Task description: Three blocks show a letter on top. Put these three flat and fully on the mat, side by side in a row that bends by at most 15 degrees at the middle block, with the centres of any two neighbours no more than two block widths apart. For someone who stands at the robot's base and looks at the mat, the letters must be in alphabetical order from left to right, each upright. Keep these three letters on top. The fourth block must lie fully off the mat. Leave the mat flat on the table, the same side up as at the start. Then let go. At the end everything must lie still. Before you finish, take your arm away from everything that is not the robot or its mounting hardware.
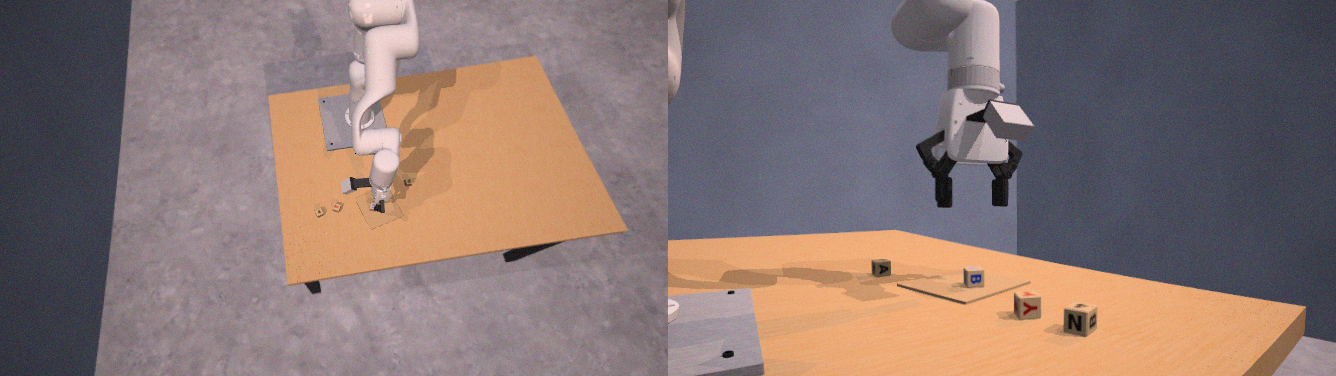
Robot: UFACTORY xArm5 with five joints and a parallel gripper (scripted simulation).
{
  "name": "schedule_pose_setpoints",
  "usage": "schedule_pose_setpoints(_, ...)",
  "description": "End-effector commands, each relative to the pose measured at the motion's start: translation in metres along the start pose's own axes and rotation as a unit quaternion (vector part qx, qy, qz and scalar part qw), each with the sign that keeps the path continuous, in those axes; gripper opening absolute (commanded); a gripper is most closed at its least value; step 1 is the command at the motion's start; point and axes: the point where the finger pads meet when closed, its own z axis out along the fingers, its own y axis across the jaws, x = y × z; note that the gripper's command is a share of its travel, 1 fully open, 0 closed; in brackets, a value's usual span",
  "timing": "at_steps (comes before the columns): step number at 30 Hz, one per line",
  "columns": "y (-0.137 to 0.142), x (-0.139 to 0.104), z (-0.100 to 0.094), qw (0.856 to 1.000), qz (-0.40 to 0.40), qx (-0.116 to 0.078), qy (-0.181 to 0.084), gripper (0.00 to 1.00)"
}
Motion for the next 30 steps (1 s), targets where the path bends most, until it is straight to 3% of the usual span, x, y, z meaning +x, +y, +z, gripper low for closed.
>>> schedule_pose_setpoints(1,-0.001,0.000,0.001,0.998,-0.069,0.002,0.000,1.00)
schedule_pose_setpoints(12,-0.001,0.000,0.005,0.979,-0.202,0.002,0.001,1.00)
schedule_pose_setpoints(27,-0.001,-0.001,0.013,0.903,-0.430,0.002,0.001,1.00)
schedule_pose_setpoints(29,-0.001,-0.001,0.013,0.903,-0.430,0.002,0.001,1.00)
schedule_pose_setpoints(30,-0.001,-0.001,0.013,0.893,-0.451,0.002,0.001,1.00)
